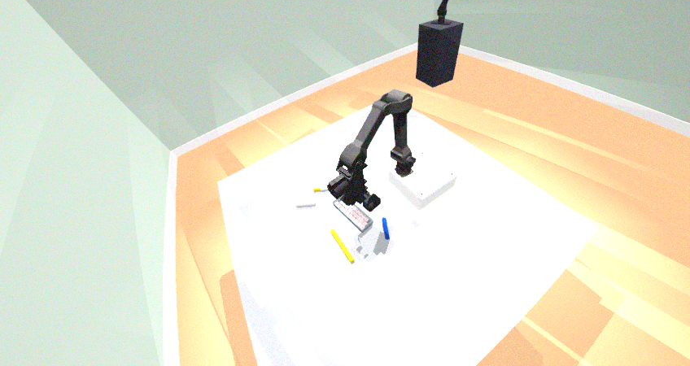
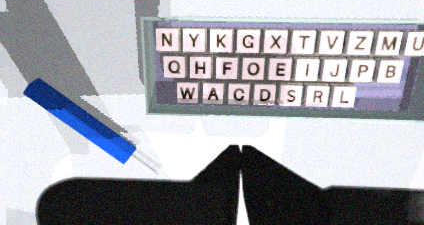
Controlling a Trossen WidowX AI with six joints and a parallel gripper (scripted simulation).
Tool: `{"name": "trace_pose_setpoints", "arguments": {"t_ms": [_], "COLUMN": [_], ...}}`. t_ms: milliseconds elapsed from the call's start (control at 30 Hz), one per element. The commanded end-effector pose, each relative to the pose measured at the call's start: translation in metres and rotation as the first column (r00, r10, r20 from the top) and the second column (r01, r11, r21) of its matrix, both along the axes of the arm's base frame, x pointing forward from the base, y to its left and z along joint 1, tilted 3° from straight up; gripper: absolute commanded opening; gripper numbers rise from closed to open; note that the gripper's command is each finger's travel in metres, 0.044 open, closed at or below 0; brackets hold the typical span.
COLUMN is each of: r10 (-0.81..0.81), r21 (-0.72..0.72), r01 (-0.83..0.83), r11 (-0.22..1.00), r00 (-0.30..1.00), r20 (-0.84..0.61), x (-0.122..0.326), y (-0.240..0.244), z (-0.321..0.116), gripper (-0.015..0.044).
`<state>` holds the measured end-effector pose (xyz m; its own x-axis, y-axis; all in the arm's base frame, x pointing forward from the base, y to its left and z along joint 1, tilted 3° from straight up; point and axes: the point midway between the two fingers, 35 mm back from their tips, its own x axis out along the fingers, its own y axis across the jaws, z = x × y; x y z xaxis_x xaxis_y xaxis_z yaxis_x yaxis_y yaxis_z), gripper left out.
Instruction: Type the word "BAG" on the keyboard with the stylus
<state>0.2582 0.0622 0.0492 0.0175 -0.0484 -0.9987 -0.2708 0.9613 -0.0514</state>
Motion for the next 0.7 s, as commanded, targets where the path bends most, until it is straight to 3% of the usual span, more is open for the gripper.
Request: {"name": "trace_pose_setpoints", "arguments": {"t_ms": [0,67,167,267,333,500,667], "r10": [0.000,0.000,-0.013,-0.195,-0.347,-0.677,-0.891], "r21": [0.000,0.000,-0.001,-0.027,-0.058,-0.143,-0.191], "r01": [0.000,0.000,0.013,0.194,0.345,0.672,0.894], "r11": [1.000,1.000,1.000,0.981,0.937,0.727,0.406], "r00": [1.000,1.000,1.000,0.981,0.938,0.736,0.433], "r20": [0.000,0.000,-0.002,-0.021,-0.027,0.015,0.134], "x": [0.000,0.000,0.000,-0.002,-0.004,-0.011,-0.019], "y": [0.000,0.000,0.001,0.010,0.018,0.038,0.057], "z": [0.000,0.000,0.000,-0.003,-0.006,-0.013,-0.020], "gripper": [0.0000,0.0000,0.0079,0.0150,0.0150,0.0150,0.0150]}}
